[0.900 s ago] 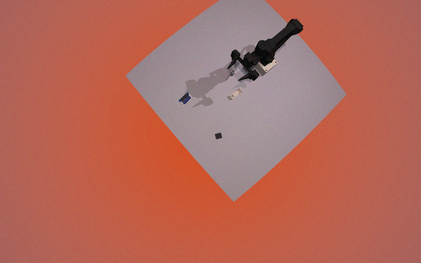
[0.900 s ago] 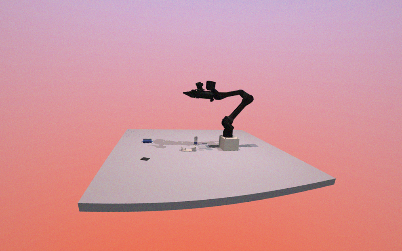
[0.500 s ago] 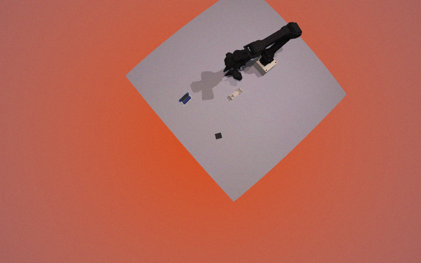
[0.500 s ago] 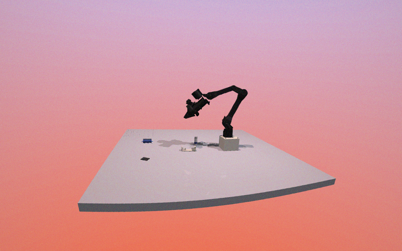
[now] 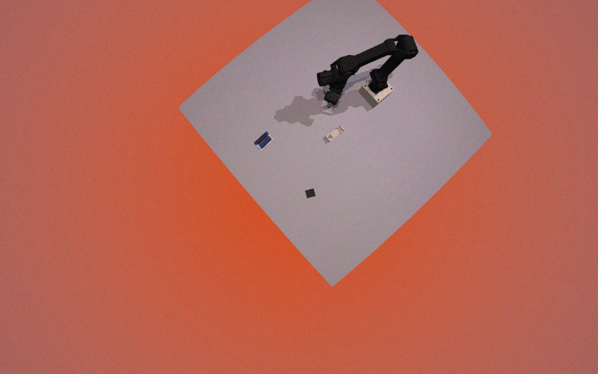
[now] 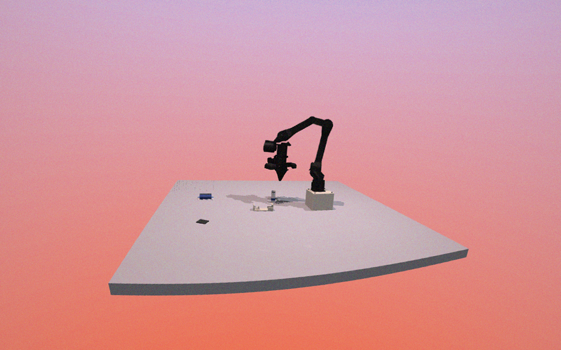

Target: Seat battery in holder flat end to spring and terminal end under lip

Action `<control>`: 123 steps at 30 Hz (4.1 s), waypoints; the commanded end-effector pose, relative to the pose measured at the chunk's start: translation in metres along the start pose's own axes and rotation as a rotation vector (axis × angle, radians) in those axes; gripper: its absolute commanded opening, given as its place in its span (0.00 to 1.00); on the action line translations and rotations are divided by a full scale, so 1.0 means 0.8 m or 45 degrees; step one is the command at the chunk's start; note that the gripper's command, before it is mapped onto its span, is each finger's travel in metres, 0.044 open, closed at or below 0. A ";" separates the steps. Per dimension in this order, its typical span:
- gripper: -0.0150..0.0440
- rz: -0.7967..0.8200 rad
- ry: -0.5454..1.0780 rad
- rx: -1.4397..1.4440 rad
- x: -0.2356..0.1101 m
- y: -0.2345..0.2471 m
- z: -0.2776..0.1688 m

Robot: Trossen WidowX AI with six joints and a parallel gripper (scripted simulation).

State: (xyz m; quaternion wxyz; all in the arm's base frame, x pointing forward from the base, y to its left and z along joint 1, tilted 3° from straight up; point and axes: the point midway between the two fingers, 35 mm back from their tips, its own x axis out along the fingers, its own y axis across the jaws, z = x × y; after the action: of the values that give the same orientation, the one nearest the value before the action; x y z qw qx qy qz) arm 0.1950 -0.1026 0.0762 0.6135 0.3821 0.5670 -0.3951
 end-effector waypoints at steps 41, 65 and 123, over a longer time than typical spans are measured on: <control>0.25 -0.008 0.007 0.013 0.098 0.054 0.003; 0.25 -0.005 0.007 0.013 0.000 0.083 0.001; 0.66 -0.009 0.003 2.002 0.124 0.111 0.000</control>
State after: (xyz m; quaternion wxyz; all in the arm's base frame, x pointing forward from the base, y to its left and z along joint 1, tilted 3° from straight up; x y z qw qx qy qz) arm 0.2853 -0.0732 -0.0136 0.1636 0.7076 0.1217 -0.6766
